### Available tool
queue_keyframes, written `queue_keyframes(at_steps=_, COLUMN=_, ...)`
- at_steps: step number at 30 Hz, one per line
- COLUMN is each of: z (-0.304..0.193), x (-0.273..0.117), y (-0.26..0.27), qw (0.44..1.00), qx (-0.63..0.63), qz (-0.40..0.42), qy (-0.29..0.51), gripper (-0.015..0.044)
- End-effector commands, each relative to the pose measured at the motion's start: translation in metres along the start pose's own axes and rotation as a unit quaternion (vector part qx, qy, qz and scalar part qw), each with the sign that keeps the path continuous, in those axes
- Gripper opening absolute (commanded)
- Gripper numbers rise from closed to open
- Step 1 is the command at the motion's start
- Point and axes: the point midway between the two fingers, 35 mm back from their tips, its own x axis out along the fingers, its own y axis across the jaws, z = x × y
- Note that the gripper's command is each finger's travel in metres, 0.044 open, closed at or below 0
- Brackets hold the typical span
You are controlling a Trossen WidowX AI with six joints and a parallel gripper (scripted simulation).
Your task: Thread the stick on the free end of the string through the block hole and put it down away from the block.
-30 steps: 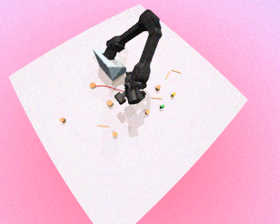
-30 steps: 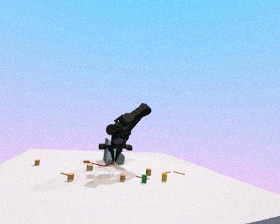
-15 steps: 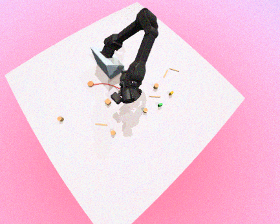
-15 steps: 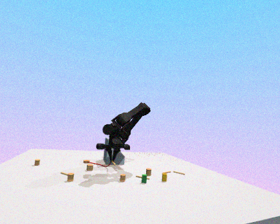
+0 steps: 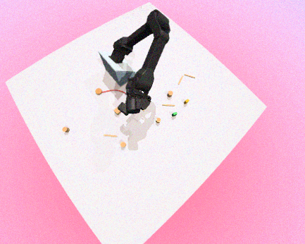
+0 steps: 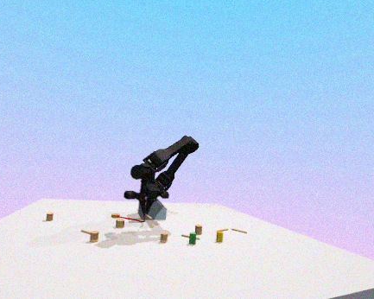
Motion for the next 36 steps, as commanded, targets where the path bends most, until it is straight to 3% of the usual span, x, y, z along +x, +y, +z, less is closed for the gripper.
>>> queue_keyframes(at_steps=1, z=-0.004, x=-0.002, y=-0.006, qw=1.000, qx=-0.024, qz=0.000, qy=0.000, gripper=0.0000)
queue_keyframes(at_steps=36, z=-0.039, x=-0.006, y=-0.037, qw=0.980, qx=-0.199, qz=0.024, qy=0.004, gripper=0.0000)
